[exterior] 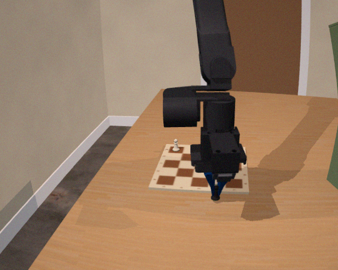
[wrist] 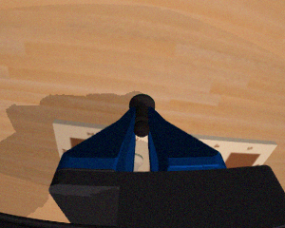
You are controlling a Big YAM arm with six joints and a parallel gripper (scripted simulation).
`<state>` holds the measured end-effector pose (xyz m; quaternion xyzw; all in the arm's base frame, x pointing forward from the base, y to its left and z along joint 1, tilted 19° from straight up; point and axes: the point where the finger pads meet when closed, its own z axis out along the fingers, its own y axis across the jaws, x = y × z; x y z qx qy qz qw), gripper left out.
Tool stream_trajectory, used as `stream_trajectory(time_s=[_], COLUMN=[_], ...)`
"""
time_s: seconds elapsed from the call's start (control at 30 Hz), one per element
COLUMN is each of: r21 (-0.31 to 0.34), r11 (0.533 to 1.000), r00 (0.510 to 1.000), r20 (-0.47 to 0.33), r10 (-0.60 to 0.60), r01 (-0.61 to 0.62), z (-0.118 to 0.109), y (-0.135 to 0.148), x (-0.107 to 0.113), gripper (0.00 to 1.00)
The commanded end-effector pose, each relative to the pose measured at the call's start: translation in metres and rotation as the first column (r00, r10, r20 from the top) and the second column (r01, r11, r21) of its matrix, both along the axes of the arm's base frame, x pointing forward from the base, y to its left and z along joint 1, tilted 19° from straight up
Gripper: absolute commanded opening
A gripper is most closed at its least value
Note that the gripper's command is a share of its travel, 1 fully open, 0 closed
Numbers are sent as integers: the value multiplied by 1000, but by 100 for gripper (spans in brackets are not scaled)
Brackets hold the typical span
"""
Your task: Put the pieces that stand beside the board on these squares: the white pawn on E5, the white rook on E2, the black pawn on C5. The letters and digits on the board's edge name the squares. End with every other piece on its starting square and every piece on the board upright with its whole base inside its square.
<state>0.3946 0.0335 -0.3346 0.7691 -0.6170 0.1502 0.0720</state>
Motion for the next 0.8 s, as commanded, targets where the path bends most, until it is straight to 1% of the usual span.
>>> stream_trajectory(time_s=[0.0, 0.23, 0.37, 0.5, 0.53, 0.63, 0.67, 0.7, 0.77], r21=[6, 6, 7, 7, -5, -5, -2, 8, 12], r11=[1000, 1000, 1000, 1000, 1000, 1000, 1000, 1000, 1000], r00=[1000, 1000, 1000, 1000, 1000, 1000, 1000, 1000, 1000], r20=[13, 15, 15, 15, -22, -22, -13, 15, 27], r10=[8, 7, 7, 7, -22, -19, -10, -4, -3], r01=[-8, -7, -7, -7, 22, 19, 10, 4, 3], z=[23, 72, 91, 95, 83, 83, 86, 96, 98], y=[14, 29, 35, 36, 21, 22, 27, 33, 35], x=[3, -4, -8, -9, -21, -21, -18, -8, 0], gripper=[0, 0, 0, 0, 0, 0, 0, 0, 0])
